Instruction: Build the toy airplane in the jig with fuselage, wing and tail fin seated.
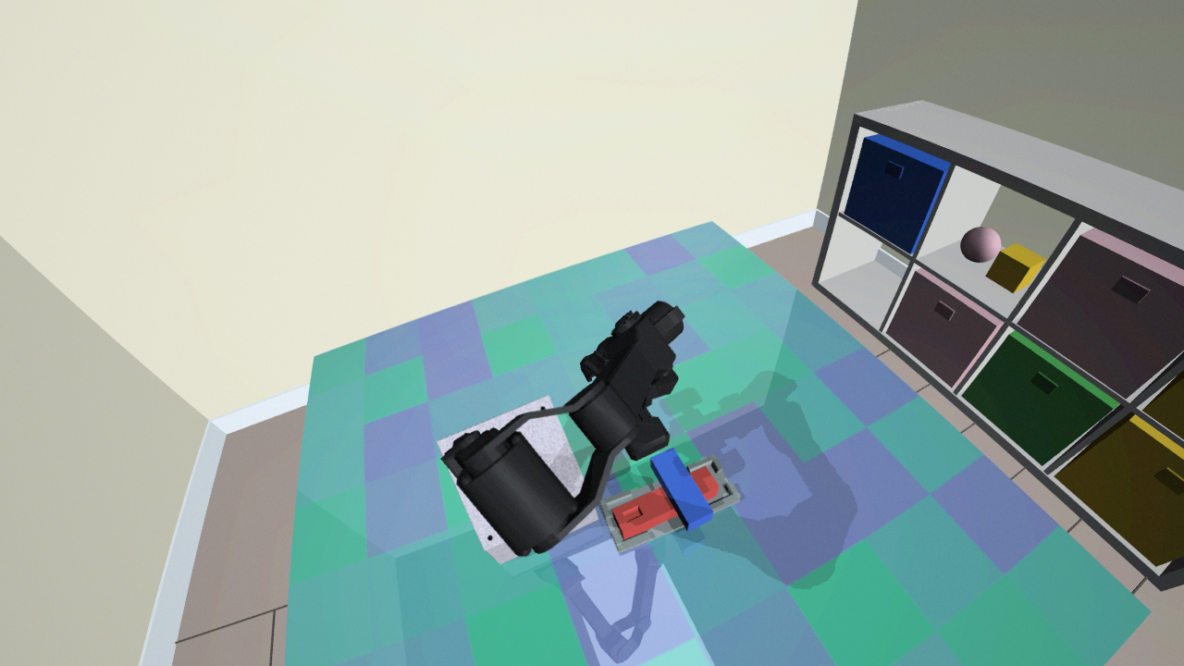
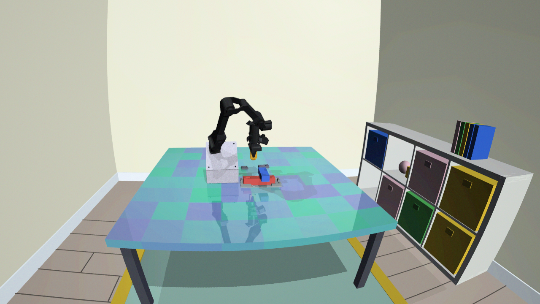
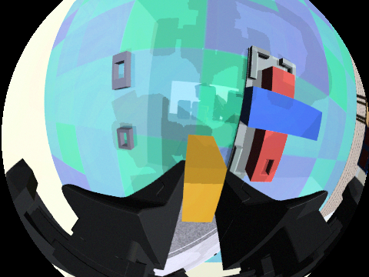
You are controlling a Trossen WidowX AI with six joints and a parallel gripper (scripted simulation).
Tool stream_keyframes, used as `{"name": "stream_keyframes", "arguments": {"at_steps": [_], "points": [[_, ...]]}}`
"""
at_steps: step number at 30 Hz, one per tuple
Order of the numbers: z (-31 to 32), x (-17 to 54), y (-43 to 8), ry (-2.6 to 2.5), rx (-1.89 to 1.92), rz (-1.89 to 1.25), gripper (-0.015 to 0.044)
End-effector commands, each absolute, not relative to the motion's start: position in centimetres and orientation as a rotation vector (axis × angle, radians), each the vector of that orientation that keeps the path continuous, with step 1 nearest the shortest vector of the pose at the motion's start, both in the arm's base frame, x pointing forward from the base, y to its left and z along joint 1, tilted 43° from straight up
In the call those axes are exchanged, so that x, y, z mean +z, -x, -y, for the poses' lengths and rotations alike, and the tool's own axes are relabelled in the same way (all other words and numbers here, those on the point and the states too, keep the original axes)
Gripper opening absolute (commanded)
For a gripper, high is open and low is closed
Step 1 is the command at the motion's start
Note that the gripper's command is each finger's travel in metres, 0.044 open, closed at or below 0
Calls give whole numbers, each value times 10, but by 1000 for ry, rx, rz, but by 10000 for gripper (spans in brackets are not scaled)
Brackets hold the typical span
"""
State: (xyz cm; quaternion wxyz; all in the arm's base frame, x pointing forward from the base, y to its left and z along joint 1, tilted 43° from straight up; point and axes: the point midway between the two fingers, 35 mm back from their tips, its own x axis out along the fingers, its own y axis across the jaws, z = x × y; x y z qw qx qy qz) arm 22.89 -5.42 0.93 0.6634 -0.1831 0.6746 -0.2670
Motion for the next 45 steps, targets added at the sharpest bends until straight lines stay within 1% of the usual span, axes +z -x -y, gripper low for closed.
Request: {"name": "stream_keyframes", "arguments": {"at_steps": [1, 37, 39, 40, 45], "points": [[65, 15, -224, 420, -601, -1522, 0], [147, 60, -170, 465, -703, -1508, 0], [148, 60, -170, 465, -703, -1508, 53], [148, 60, -170, 465, -703, -1508, 67], [148, 60, -170, 465, -703, -1508, 67]]}}
